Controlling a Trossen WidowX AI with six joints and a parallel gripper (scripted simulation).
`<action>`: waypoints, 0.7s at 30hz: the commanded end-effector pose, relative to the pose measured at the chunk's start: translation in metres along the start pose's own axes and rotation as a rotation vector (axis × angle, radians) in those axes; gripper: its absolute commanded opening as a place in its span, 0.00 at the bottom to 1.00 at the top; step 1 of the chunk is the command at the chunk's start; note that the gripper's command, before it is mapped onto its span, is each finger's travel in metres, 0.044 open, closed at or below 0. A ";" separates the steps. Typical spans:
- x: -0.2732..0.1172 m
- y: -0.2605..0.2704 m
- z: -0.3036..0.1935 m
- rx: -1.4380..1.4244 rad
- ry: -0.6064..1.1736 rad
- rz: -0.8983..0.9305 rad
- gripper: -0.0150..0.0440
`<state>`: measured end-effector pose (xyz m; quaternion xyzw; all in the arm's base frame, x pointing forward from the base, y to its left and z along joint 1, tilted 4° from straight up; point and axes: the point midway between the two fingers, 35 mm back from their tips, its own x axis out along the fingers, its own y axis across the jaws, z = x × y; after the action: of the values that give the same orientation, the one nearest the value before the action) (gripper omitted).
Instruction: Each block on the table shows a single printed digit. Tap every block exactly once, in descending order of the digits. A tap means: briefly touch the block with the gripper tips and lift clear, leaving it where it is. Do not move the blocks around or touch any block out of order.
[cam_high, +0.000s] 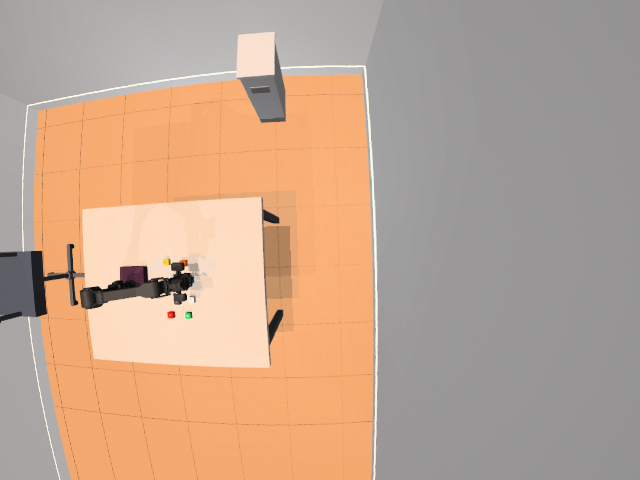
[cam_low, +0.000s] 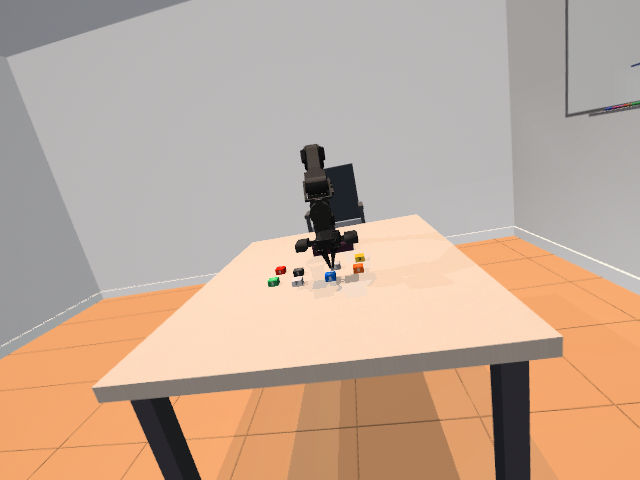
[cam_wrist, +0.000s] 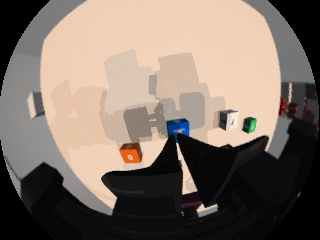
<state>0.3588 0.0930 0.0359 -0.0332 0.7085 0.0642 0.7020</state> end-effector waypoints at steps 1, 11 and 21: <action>0.009 0.000 -0.002 0.005 0.009 -0.001 0.29; 0.024 0.000 -0.003 0.005 0.009 -0.001 0.29; -0.006 0.000 -0.002 0.005 0.009 -0.001 0.29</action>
<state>0.3531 0.0918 0.0264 -0.0338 0.7181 0.0616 0.6924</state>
